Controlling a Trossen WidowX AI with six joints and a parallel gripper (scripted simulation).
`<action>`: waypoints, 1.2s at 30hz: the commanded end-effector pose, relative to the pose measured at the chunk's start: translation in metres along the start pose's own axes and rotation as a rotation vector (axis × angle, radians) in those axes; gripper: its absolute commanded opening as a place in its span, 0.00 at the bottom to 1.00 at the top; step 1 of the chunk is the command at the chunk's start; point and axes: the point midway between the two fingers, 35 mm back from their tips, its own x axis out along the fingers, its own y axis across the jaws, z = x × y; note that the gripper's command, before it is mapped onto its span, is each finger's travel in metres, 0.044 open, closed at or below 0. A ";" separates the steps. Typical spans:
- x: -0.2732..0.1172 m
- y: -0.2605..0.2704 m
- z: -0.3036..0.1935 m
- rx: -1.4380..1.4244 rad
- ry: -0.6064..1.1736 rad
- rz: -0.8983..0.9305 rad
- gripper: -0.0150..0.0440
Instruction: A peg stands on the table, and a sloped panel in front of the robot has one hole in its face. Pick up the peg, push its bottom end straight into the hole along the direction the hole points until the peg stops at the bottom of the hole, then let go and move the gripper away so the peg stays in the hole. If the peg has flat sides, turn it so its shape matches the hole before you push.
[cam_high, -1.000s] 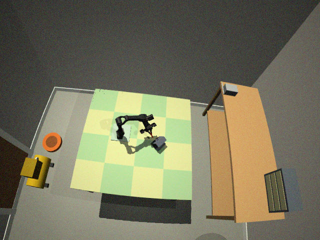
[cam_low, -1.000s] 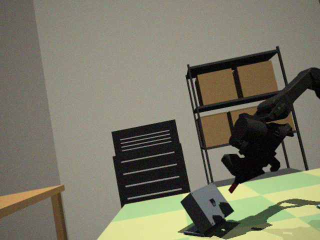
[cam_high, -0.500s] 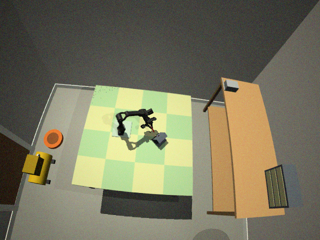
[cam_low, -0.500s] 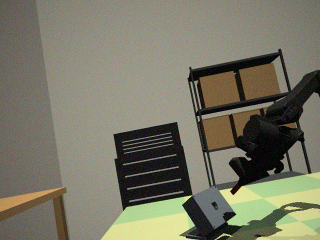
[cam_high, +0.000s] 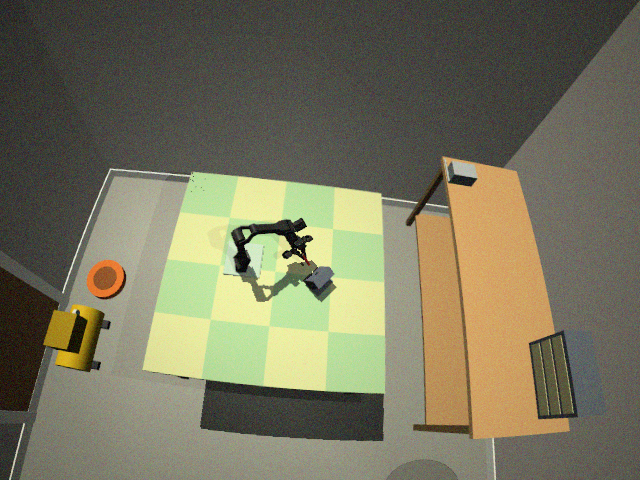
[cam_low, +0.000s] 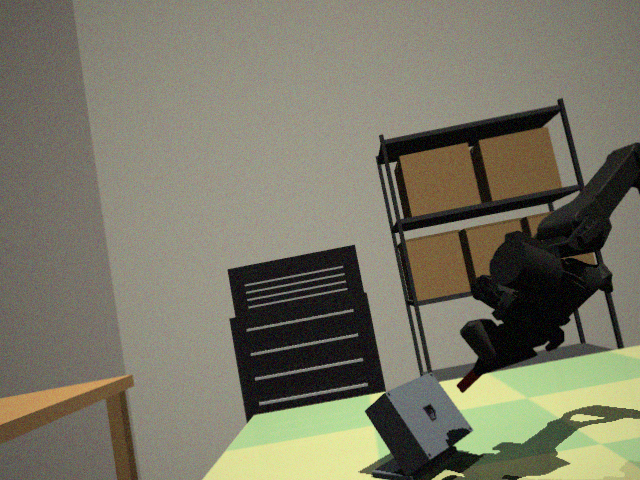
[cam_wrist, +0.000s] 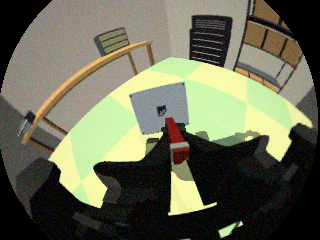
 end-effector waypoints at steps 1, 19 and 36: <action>0.005 -0.001 -0.002 -0.016 -0.006 -0.002 0.25; 0.024 0.004 -0.002 -0.062 -0.040 0.019 0.25; 0.036 0.005 -0.002 -0.094 -0.068 0.030 0.25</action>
